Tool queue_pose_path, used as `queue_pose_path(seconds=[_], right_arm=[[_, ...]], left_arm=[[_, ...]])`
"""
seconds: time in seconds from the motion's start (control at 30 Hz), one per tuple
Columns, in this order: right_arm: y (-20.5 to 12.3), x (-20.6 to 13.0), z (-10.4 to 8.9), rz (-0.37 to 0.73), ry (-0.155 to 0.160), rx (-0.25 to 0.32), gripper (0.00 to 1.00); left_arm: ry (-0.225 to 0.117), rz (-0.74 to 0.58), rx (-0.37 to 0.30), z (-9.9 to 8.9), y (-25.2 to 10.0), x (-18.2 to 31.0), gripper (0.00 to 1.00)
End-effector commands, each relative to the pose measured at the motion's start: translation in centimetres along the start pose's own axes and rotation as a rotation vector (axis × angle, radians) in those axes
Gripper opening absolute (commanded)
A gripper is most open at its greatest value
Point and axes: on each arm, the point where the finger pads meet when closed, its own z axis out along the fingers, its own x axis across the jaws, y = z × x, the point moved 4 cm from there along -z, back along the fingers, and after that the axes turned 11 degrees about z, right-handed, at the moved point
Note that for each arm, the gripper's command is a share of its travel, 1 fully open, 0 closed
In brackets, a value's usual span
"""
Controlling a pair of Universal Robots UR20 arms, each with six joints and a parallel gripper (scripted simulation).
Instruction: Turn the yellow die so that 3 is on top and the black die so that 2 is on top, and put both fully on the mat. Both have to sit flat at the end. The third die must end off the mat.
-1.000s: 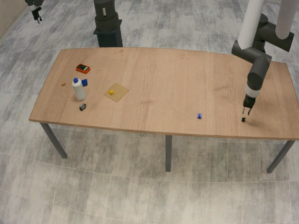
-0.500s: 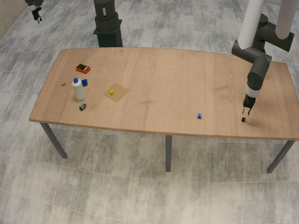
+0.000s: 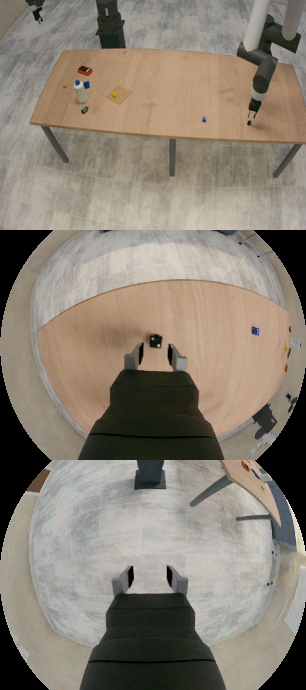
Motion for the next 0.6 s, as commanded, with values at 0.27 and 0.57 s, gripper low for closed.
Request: queue_pose_path(seconds=[0.27,0.57], right_arm=[[0.0,0.0,-0.1,0.0,0.0,-0.001,1.0],[0.0,0.0,-0.1,0.0,0.0,-0.001,1.0]], left_arm=[[0.0,0.0,0.001,1.4,-0.1,0.0,0.79],[0.0,0.0,0.001,2.9,-0.1,0.0,0.79]])
